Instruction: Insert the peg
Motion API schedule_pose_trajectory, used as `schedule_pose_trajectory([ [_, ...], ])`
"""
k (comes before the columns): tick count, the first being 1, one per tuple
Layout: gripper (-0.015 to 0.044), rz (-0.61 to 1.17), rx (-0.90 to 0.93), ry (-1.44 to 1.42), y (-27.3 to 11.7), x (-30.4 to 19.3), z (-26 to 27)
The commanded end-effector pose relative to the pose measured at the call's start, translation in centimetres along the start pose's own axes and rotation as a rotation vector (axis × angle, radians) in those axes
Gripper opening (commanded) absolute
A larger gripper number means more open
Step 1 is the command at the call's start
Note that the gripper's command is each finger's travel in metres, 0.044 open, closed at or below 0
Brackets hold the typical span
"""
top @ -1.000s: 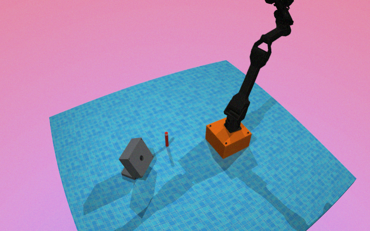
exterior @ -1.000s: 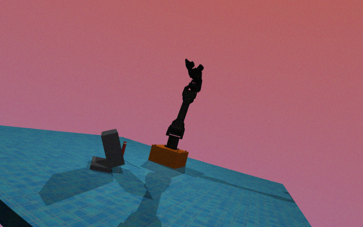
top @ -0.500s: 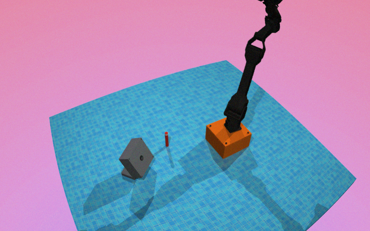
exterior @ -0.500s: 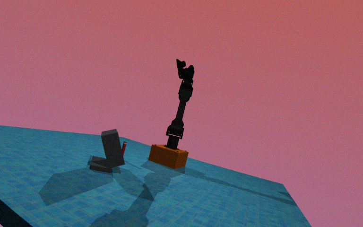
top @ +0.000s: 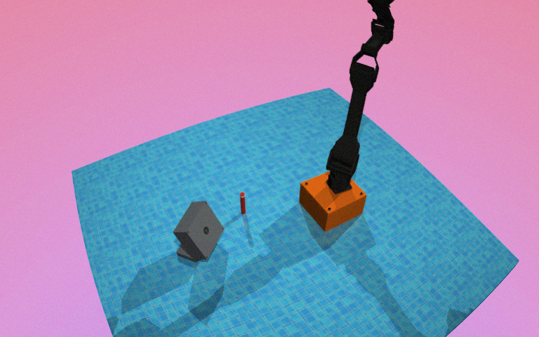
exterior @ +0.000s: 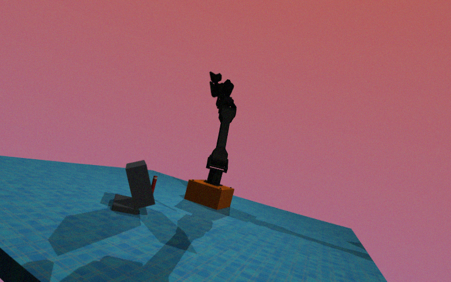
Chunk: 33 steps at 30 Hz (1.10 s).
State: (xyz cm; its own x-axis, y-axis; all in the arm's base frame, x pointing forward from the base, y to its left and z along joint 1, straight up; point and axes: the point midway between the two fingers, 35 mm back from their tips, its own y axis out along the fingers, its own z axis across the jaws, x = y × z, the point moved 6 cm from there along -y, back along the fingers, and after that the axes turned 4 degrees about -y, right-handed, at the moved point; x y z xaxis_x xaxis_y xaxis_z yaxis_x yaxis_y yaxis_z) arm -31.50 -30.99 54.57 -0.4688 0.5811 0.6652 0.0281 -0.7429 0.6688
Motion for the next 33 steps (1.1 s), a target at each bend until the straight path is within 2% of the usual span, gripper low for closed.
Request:
schedule_pose_trajectory([
  [1,0.044,0.015,-0.017,0.038,0.8,-1.8,-0.1],
  [18,0.044,0.134,-0.077,0.194,4.3,-10.9,1.4],
  [33,0.044,0.293,-0.131,0.363,5.2,-18.2,3.8],
])
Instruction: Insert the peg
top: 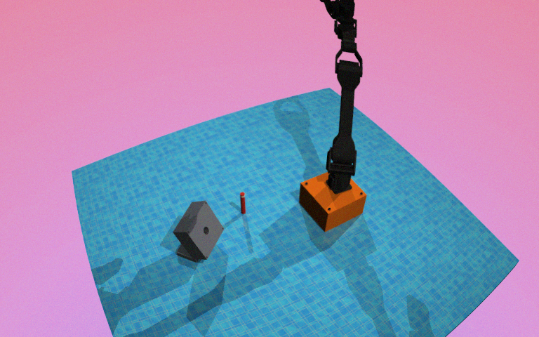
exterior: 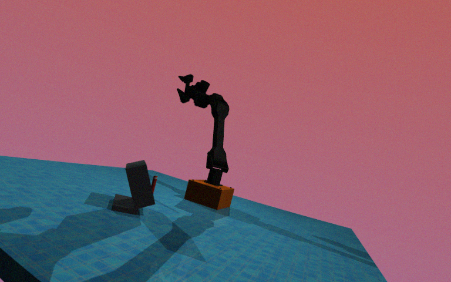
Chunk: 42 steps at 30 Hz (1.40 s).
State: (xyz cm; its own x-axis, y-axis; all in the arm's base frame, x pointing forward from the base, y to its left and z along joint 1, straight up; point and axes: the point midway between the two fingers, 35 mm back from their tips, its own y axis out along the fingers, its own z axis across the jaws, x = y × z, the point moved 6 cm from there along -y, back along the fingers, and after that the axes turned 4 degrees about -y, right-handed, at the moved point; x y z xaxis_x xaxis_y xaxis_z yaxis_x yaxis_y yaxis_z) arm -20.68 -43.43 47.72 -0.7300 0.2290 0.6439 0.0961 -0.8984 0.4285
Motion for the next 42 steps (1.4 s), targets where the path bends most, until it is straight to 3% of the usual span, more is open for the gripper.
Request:
schedule_pose_trajectory([
  [1,0.044,0.031,-0.015,0.018,0.7,-2.0,0.3],
  [22,0.044,0.282,-0.096,0.094,3.5,-14.7,2.6],
  [42,0.044,0.567,-0.151,0.084,2.6,-26.6,6.5],
])
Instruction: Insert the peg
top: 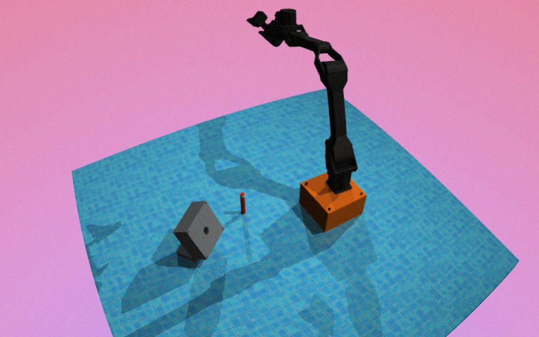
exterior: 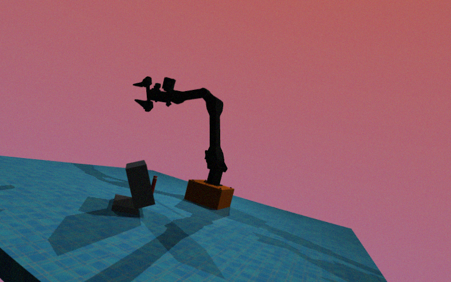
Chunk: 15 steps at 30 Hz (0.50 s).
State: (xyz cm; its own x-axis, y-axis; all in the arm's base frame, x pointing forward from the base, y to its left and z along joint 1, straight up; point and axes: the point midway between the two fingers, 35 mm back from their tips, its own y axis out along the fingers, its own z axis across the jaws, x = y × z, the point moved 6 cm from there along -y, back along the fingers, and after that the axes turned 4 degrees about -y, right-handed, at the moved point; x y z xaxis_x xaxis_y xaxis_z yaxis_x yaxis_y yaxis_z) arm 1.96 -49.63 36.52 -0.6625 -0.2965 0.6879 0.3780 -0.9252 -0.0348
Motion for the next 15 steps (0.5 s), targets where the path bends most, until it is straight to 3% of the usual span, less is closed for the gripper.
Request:
schedule_pose_trajectory([
  [1,0.044,0.05,-0.014,-0.009,0.5,-2.1,0.7],
  [15,0.044,0.274,-0.053,-0.061,1.7,-10.9,3.3],
])
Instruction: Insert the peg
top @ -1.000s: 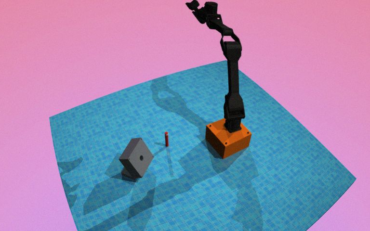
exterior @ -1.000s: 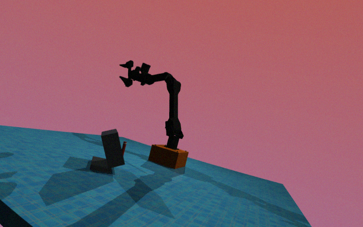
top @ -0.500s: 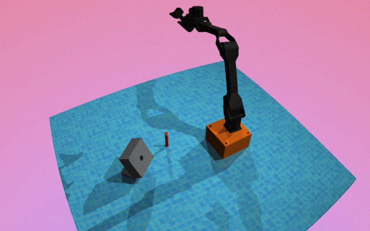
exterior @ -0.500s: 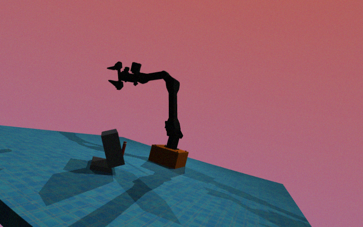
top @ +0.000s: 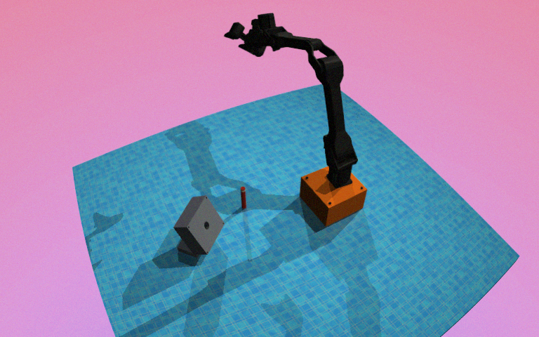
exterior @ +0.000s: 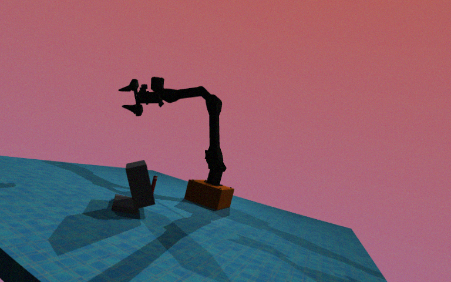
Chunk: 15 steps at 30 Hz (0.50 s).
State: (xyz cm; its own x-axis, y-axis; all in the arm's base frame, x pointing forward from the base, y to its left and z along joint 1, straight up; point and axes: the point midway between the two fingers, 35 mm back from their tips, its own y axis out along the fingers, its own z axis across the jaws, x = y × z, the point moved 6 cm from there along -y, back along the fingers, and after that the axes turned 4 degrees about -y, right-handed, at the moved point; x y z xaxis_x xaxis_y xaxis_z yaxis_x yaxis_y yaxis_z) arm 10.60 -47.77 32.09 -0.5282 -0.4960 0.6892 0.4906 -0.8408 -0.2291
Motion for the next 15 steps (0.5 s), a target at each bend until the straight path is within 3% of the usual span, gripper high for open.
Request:
schedule_pose_trajectory([
  [1,0.044,0.054,-0.013,-0.02,0.5,-2.1,0.7],
  [15,0.044,0.286,-0.045,-0.116,1.4,-10.6,3.7],
])
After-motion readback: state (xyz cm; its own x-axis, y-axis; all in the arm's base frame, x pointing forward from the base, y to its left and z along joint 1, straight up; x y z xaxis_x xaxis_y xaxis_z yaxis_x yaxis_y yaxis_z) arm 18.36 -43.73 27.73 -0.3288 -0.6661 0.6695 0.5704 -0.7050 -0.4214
